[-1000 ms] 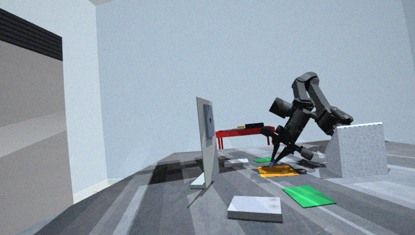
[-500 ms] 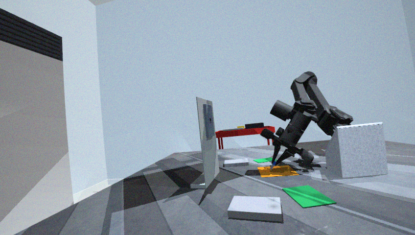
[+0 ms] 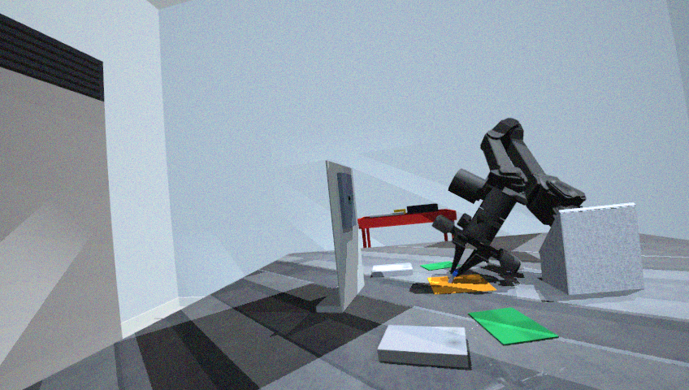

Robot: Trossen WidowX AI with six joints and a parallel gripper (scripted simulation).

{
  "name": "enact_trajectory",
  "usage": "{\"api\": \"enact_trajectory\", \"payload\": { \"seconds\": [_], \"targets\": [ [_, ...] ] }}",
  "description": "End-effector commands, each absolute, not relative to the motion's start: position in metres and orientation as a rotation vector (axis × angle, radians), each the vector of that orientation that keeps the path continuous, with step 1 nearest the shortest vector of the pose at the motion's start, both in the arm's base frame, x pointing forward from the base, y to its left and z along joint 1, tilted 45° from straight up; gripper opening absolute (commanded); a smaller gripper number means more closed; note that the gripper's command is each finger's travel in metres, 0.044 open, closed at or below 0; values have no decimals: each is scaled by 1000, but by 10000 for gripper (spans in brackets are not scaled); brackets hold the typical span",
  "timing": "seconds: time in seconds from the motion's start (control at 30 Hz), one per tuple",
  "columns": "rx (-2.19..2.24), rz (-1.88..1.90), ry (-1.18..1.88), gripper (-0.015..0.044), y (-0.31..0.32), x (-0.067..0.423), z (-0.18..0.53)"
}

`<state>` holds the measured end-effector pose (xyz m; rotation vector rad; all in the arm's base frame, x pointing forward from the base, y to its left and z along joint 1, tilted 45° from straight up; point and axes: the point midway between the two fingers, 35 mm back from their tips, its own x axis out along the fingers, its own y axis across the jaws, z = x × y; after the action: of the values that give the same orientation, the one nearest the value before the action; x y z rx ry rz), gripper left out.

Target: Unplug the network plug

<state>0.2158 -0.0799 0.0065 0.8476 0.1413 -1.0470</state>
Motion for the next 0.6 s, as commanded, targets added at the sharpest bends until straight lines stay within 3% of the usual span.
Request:
{"api": "enact_trajectory", "payload": {
  "seconds": [0.0, 0.23, 0.43, 0.57],
  "targets": [
    [842, -1049, 148, 0, -81, 216, 5],
    [848, -1047, 141, 0, -81, 216, 6],
    [848, -1047, 141, 156, -81, 216, 6],
    [848, -1047, 141, 156, -81, 216, 6]
  ]
}}
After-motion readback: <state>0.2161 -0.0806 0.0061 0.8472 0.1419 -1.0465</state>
